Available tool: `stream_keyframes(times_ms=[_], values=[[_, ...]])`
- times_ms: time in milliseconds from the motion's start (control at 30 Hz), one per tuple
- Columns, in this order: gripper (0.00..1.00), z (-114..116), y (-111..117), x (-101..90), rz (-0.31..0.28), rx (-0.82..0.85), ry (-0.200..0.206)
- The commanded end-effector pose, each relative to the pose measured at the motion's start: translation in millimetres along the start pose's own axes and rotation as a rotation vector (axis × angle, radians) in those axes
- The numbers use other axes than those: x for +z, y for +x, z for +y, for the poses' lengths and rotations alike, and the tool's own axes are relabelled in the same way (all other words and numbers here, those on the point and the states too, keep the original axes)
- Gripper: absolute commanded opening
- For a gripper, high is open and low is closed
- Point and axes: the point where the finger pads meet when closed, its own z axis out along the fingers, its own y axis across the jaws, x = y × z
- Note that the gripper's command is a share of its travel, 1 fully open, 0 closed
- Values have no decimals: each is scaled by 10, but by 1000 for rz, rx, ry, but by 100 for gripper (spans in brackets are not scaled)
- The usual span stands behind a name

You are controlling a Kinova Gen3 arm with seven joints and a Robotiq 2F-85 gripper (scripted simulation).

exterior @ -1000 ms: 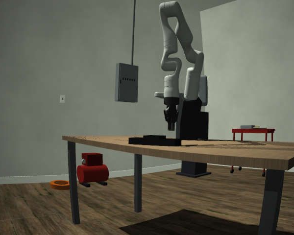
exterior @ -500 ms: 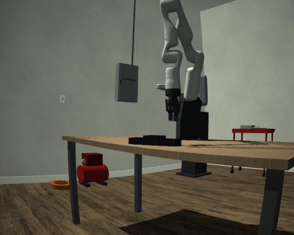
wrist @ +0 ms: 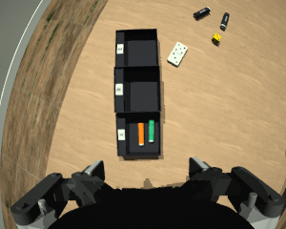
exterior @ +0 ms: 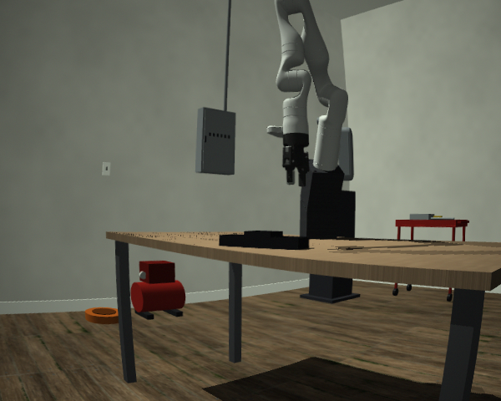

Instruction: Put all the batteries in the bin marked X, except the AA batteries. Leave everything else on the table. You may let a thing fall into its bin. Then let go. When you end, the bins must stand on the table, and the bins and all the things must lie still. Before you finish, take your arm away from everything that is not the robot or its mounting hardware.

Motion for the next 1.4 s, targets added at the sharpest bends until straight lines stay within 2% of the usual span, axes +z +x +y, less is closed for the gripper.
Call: stream_keyframes(times_ms=[0, 233, 1367], values=[[100, -26, 125, -210, 14, 14, 8], [100, -35, 122, -388, 14, 14, 10], [100, -36, 126, -377, 13, 17, 12]])
